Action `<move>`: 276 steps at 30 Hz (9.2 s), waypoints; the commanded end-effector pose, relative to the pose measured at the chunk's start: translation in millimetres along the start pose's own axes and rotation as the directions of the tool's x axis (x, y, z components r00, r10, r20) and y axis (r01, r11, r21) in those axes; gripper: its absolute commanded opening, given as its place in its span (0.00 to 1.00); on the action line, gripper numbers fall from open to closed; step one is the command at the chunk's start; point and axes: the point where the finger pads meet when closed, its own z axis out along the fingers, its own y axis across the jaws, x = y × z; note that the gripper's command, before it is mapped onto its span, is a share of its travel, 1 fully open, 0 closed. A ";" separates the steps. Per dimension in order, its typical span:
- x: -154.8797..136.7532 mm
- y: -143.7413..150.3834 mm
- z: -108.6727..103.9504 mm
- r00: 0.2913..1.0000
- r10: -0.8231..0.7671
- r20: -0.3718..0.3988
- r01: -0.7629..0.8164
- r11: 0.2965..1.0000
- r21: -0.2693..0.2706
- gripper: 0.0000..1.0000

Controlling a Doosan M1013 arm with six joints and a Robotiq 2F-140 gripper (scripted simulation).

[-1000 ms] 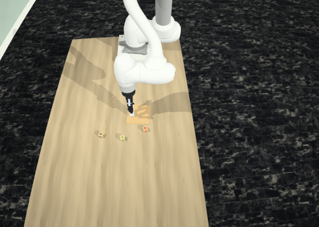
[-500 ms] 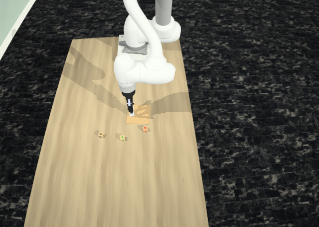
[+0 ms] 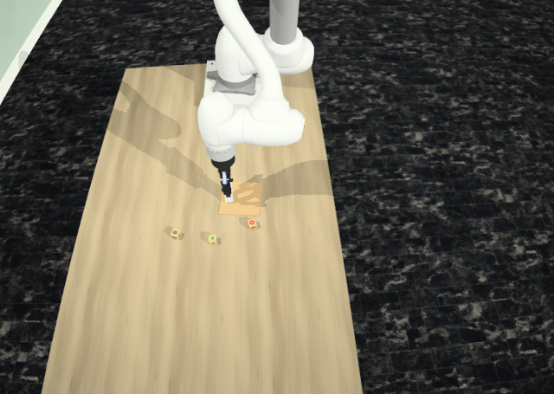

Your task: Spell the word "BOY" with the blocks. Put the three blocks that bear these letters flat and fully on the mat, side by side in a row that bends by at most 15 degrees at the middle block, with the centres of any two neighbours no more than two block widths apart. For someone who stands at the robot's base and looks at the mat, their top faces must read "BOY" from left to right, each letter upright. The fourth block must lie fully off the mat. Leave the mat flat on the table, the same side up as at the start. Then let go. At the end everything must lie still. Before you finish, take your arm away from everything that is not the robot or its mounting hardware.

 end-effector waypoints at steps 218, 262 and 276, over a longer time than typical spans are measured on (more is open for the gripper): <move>181.4 -134.3 -69.6 0.924 0.383 0.000 -0.383 0.924 -0.003 0.37; 181.3 -134.2 -22.6 0.924 0.383 0.000 -0.383 0.924 -0.003 0.37; 181.3 -134.2 -20.8 0.924 0.383 0.000 -0.383 0.924 -0.003 0.37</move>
